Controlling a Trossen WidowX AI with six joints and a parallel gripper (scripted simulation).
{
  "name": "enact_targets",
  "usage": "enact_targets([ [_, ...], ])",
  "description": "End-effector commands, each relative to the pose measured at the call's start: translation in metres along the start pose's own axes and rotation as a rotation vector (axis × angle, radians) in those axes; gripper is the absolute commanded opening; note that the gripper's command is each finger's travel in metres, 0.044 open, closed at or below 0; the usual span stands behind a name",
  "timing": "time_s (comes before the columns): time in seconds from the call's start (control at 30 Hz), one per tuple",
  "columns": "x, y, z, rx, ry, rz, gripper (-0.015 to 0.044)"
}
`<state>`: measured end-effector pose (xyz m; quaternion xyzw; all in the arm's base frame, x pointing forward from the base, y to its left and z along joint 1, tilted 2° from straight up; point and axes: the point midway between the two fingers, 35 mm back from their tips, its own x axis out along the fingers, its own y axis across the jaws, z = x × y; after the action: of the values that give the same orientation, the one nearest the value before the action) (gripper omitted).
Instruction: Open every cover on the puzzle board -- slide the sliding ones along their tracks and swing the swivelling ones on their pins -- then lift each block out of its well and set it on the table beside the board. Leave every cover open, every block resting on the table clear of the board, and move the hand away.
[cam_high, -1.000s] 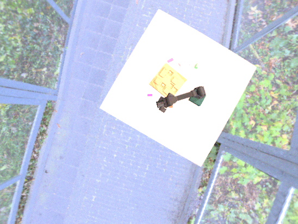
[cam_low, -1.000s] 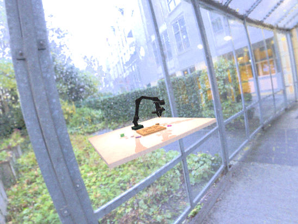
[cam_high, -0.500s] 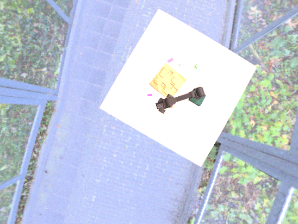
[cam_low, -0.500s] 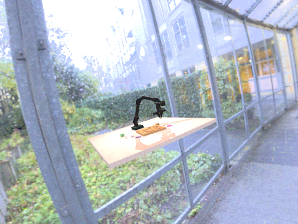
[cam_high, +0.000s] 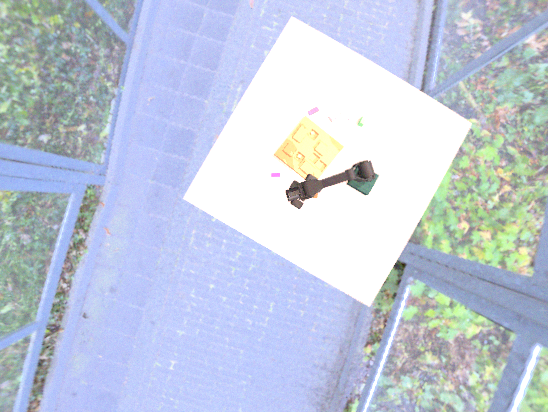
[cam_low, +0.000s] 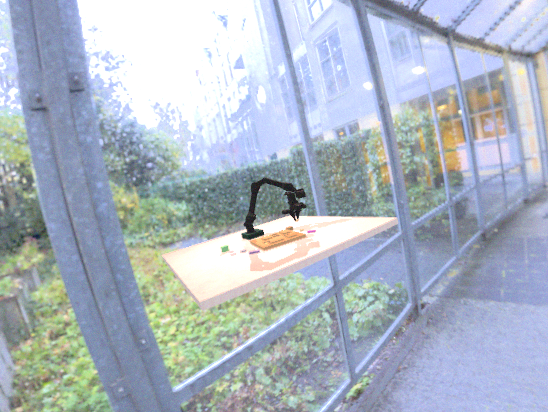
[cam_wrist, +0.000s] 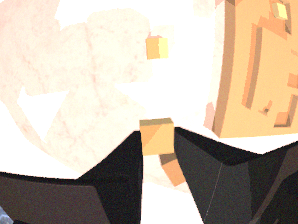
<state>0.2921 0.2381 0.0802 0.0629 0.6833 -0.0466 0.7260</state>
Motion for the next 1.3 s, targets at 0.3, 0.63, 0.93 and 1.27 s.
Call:
enact_targets([
  [0.3, 0.027, -0.002, 0.000, 0.002, 0.005, -0.015, 0.0080],
  [0.63, 0.043, -0.003, -0.001, 0.002, 0.006, -0.015, 0.0080],
  [0.93, 0.058, -0.005, -0.002, 0.002, 0.006, -0.015, 0.0080],
  [1.27, 0.071, -0.006, -0.004, 0.002, 0.006, -0.015, 0.0080],
])
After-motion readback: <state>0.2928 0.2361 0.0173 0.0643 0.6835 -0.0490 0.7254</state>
